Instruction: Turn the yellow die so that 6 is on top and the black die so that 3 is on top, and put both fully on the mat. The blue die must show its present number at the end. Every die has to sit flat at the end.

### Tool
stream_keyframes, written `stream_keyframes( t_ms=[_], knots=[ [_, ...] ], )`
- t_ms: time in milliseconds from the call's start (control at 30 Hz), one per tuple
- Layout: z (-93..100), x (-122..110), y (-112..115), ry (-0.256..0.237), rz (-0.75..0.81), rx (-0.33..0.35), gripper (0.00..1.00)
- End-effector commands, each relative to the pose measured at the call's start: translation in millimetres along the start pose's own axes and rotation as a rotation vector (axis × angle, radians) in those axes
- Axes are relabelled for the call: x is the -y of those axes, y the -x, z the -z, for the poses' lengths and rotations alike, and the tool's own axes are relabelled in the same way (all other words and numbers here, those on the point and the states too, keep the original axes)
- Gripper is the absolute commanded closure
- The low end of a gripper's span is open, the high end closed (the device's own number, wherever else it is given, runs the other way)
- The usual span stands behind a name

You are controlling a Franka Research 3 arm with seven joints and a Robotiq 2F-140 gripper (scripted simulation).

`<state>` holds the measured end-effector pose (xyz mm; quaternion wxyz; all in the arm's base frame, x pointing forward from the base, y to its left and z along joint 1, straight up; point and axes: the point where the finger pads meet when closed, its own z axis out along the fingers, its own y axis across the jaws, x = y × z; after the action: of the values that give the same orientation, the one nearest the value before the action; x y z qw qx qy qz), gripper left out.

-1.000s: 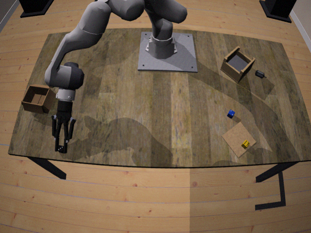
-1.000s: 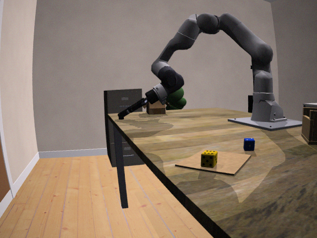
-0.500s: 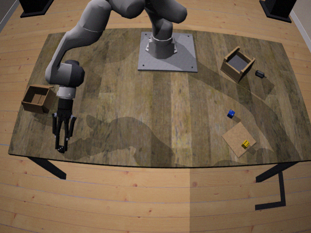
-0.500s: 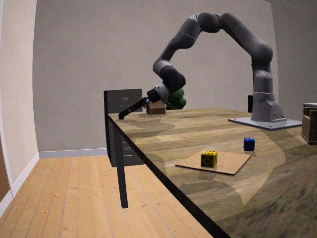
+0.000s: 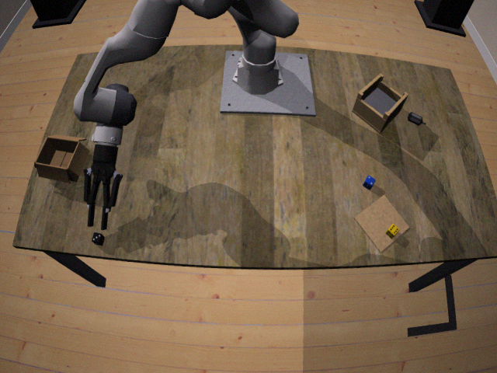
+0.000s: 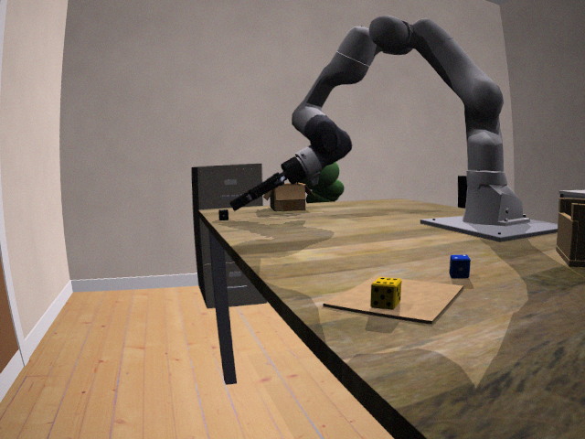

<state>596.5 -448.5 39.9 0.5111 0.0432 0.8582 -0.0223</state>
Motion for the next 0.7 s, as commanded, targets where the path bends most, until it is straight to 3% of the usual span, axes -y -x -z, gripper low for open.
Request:
stream_keyframes(
  t_ms=[0, 233, 667],
  knots=[
    [2.4, -1, 0, 0.005, 0.011, 0.002, 0.65],
    [5.2, -1, 5, 0.005, 0.011, 0.002, 0.65],
    [28.8, -1, 49, 0.005, 0.011, 0.002, 0.65]
  ],
)
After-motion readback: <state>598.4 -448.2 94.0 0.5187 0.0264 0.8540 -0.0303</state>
